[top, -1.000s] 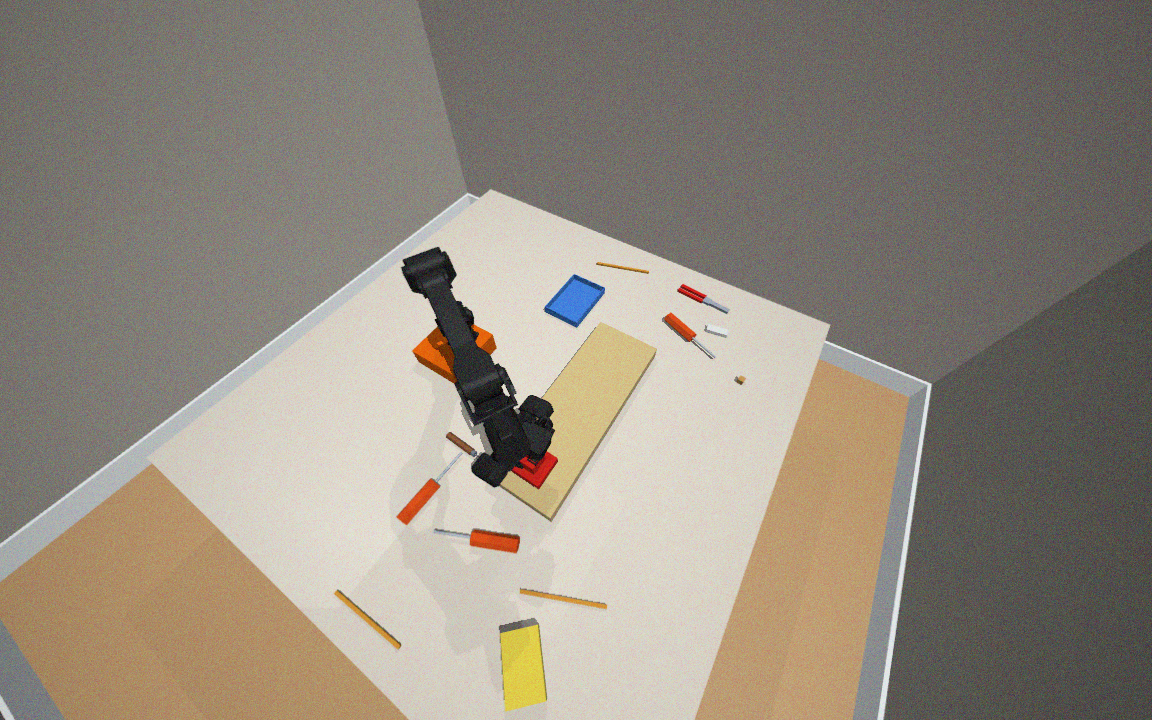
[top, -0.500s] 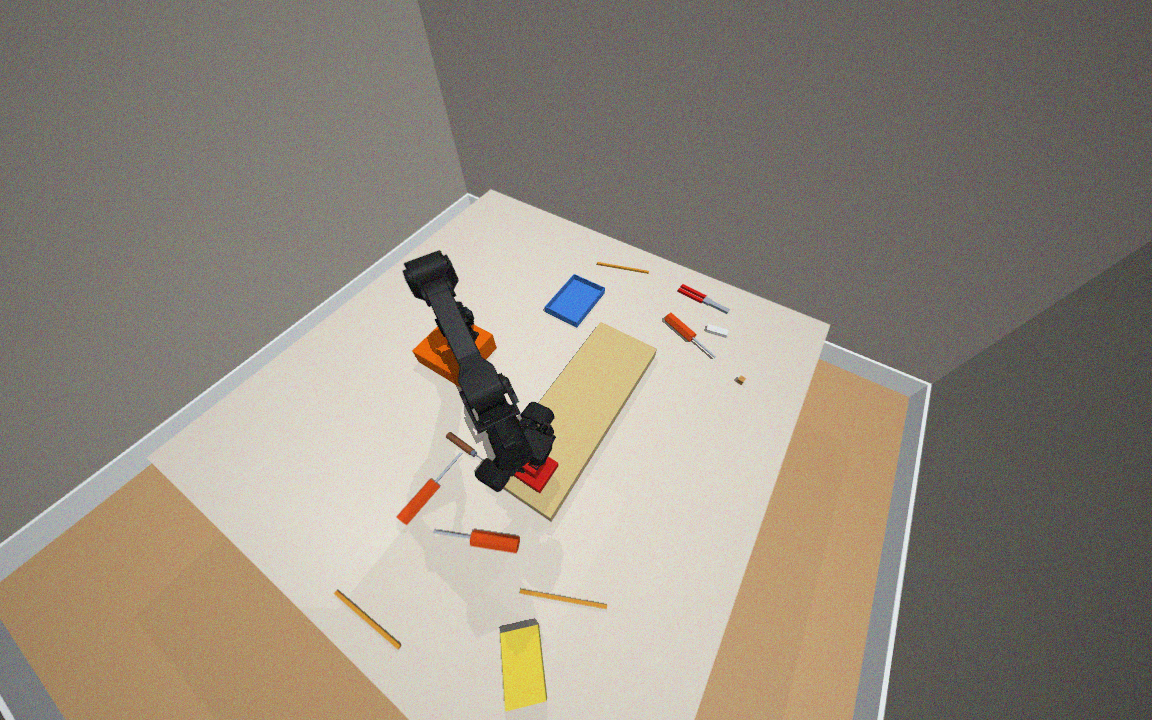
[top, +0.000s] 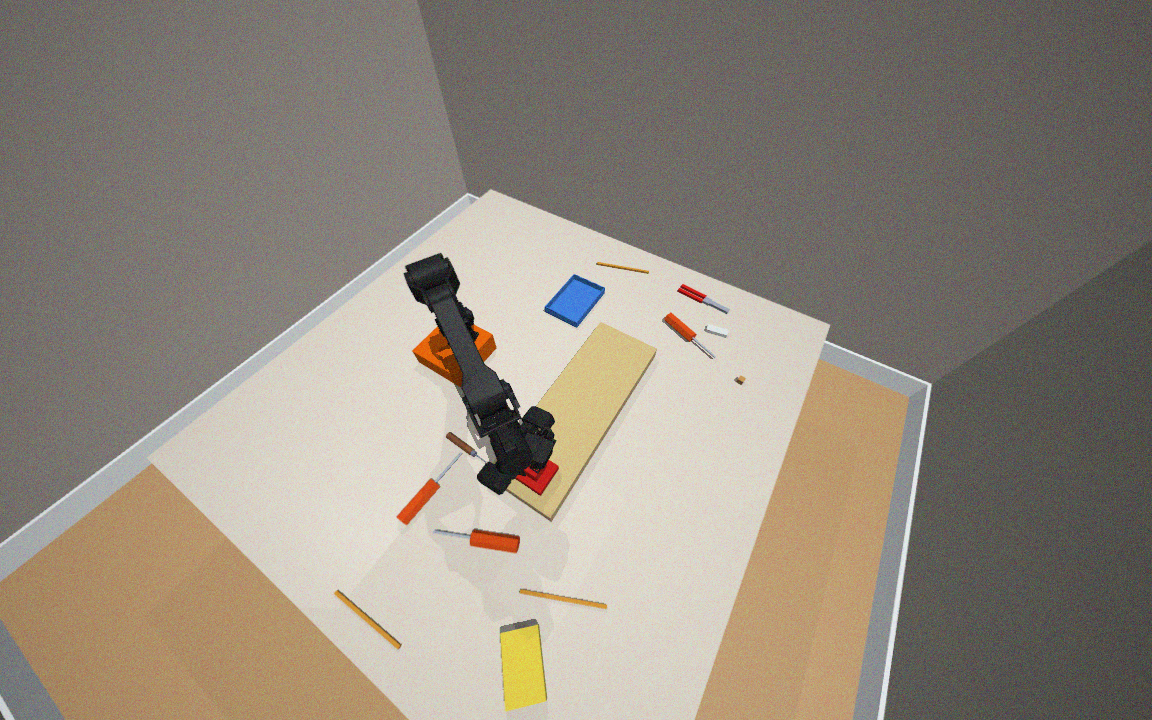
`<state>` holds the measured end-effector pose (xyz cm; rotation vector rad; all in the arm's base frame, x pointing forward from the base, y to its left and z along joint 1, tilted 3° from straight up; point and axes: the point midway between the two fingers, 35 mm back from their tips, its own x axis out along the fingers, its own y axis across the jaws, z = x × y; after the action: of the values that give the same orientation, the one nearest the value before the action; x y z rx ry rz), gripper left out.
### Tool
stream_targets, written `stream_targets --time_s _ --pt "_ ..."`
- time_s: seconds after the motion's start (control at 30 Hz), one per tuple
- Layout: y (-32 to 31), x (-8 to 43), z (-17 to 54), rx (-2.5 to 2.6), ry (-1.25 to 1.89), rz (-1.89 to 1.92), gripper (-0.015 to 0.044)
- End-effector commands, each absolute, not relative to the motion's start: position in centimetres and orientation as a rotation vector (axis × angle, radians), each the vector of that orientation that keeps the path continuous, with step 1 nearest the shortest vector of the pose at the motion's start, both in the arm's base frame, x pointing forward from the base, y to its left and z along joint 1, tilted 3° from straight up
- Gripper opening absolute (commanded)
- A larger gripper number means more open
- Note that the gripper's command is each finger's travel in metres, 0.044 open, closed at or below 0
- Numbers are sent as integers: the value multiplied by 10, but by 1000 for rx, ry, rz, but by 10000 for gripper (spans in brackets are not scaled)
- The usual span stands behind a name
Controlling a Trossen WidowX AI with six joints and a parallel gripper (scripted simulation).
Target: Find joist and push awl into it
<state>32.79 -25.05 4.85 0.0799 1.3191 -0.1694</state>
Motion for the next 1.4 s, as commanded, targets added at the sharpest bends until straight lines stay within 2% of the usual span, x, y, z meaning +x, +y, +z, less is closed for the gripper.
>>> stream_targets --time_s 0.0,1.37 --pt "-250 328 42 78 1316 -164 0" --pt "-201 336 32 81 1315 -162 0"
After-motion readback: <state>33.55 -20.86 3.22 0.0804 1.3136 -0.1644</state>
